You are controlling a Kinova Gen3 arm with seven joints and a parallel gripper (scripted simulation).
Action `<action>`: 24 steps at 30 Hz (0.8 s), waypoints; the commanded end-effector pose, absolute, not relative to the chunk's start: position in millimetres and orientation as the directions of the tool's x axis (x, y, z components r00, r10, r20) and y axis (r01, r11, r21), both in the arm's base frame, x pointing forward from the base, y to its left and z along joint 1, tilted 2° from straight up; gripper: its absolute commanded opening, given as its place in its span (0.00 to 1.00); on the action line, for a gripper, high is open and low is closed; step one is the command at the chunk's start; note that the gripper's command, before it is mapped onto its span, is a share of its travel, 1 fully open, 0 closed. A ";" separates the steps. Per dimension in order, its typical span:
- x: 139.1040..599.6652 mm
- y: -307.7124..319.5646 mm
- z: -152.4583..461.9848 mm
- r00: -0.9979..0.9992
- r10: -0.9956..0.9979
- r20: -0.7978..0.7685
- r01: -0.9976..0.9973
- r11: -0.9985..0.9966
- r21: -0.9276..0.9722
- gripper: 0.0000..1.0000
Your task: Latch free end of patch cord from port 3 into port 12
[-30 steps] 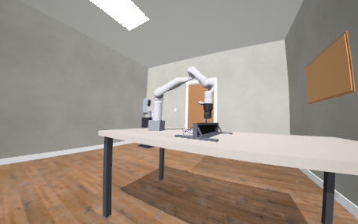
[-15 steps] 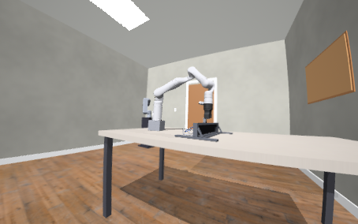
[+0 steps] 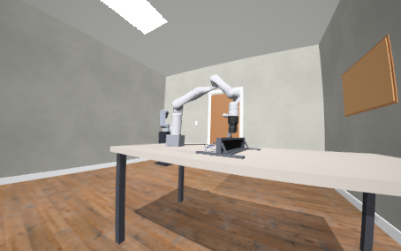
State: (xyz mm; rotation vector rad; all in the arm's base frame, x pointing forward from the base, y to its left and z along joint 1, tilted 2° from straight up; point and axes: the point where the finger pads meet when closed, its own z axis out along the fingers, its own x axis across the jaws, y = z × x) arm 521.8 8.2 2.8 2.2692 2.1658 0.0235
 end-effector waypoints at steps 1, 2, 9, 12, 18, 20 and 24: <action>526.6 7.8 4.5 0.046 0.999 0.007 0.999 -0.046 0.025 0.00; 526.6 7.8 4.5 0.046 0.999 0.007 0.999 -0.046 0.025 0.00; 527.5 7.7 4.6 0.046 0.999 0.007 0.999 -0.046 0.026 0.00; 528.2 7.7 4.6 0.046 0.999 0.007 0.999 -0.046 0.026 0.00; 528.6 7.6 4.7 0.046 0.999 0.006 0.999 -0.046 0.026 0.00; 528.6 7.6 4.7 0.046 0.999 0.006 0.999 -0.046 0.026 0.00; 529.8 7.5 4.8 0.045 0.999 0.006 0.999 -0.046 0.029 0.00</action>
